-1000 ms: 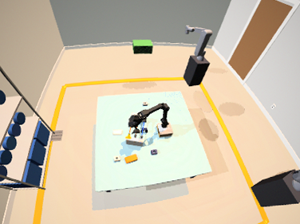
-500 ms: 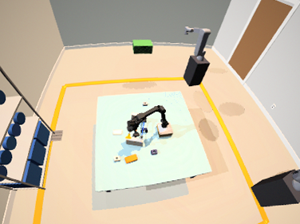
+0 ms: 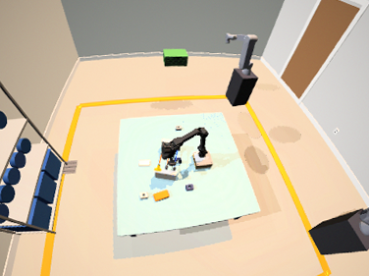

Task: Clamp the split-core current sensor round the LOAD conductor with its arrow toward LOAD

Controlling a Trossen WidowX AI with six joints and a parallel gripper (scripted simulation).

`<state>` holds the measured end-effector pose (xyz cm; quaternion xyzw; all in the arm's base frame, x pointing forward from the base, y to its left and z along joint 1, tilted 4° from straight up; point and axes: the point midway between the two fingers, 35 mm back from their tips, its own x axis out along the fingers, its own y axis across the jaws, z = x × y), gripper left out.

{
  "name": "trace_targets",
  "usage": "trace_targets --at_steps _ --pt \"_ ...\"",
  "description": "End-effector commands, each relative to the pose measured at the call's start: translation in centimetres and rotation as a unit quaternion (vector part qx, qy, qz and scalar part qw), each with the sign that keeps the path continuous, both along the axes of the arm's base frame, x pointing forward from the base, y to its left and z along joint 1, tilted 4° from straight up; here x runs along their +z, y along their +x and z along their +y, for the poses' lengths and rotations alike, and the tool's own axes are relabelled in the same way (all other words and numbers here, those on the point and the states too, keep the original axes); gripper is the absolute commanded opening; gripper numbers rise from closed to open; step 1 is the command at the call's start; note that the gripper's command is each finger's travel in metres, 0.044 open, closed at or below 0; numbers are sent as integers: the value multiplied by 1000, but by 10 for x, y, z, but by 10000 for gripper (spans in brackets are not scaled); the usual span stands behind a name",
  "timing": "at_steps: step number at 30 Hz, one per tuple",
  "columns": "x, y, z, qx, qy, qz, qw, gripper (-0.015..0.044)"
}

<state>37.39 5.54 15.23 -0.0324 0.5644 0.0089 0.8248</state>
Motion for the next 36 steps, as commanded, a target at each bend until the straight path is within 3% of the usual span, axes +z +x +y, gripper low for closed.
trace_targets --at_steps 1,12,36 --pt "-10 -37 -16 -41 -1 9 999 295" --pt "-68 -153 -54 -157 -1 42 987 295" --pt "-100 -144 -58 -159 -1 42 986 295"
